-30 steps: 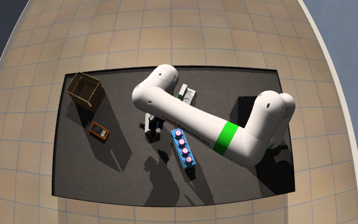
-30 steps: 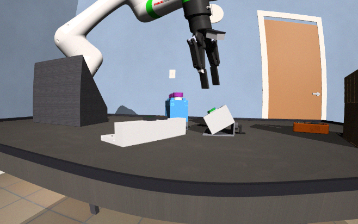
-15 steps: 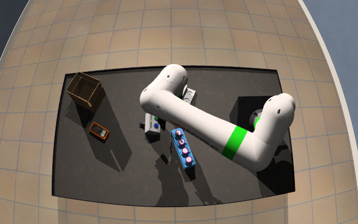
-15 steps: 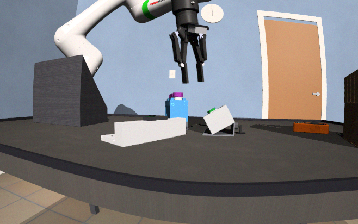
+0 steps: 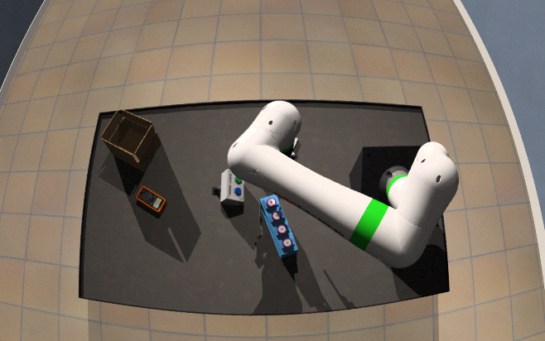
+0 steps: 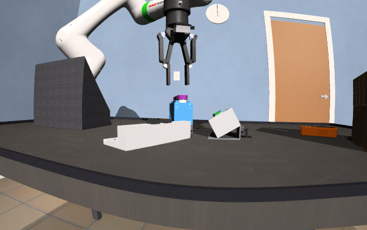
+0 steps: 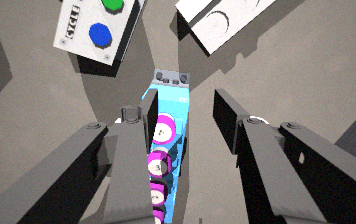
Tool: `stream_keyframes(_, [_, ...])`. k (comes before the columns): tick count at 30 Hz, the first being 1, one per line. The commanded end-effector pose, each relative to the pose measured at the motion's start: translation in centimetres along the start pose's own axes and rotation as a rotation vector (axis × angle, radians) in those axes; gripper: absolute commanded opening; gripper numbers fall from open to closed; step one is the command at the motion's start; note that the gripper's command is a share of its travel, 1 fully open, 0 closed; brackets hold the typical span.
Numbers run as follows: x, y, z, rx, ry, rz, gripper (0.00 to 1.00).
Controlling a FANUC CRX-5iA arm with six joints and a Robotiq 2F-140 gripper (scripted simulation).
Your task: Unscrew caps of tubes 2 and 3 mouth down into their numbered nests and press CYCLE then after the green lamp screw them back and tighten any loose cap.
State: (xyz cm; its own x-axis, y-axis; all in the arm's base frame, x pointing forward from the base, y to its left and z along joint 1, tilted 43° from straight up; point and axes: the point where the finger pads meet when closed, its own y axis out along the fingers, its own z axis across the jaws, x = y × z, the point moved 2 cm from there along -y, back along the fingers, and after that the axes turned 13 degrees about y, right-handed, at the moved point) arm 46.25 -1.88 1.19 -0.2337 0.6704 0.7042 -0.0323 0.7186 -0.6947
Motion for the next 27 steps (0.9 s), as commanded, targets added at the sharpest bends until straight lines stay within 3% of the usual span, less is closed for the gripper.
stream_keyframes(1, [-0.3, -0.2, 1.5, 0.019, 0.058, 0.025, 0.41])
stream_keyframes(4, [-0.5, -0.7, 3.0, 0.032, 0.098, 0.042, 0.41])
stream_keyframes(18, [-0.5, -0.7, 3.0, 0.036, 0.109, 0.047, 0.41])
stream_keyframes(21, [2.0, -0.6, 2.4, 0.03, 0.359, 0.051, 0.41])
stream_keyframes(27, [4.4, -0.4, 1.9, 0.024, 0.584, 0.054, 0.41])
